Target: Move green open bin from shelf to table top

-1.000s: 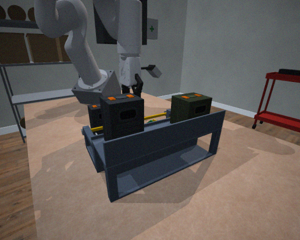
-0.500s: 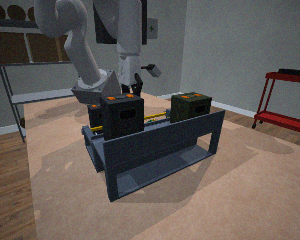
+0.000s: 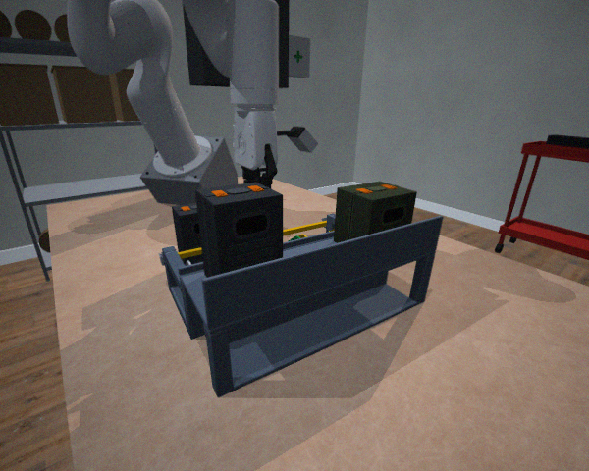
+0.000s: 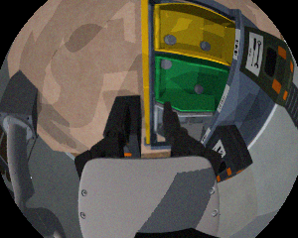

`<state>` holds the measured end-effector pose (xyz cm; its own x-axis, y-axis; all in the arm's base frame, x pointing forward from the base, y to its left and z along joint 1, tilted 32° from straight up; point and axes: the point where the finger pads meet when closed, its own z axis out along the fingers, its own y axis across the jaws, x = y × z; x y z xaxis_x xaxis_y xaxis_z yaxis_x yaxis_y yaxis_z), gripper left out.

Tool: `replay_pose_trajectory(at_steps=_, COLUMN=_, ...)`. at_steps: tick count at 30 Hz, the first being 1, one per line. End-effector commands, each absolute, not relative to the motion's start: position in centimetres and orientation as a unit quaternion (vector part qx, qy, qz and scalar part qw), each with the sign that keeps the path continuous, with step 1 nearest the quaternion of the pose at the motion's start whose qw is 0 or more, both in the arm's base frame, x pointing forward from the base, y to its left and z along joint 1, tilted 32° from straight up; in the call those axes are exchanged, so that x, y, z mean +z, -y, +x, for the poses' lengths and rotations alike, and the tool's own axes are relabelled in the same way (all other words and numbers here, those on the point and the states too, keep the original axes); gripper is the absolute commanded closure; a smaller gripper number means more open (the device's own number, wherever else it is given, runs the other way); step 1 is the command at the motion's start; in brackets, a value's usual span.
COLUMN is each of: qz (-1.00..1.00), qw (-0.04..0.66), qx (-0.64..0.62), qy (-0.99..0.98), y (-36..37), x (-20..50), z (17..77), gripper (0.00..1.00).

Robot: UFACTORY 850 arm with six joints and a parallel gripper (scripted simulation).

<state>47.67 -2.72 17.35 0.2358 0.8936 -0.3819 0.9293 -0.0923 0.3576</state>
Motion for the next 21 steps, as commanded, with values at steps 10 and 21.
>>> replay_pose_trajectory(at_steps=10, qz=0.738, qw=0.27, qx=-0.032, qy=-0.617, y=2.7, x=17.4, z=47.7, gripper=0.53)
replay_pose_trajectory(at_steps=21, qz=0.738, qw=0.27, qx=-0.032, qy=-0.617, y=3.5, x=15.9, z=48.2, gripper=0.53)
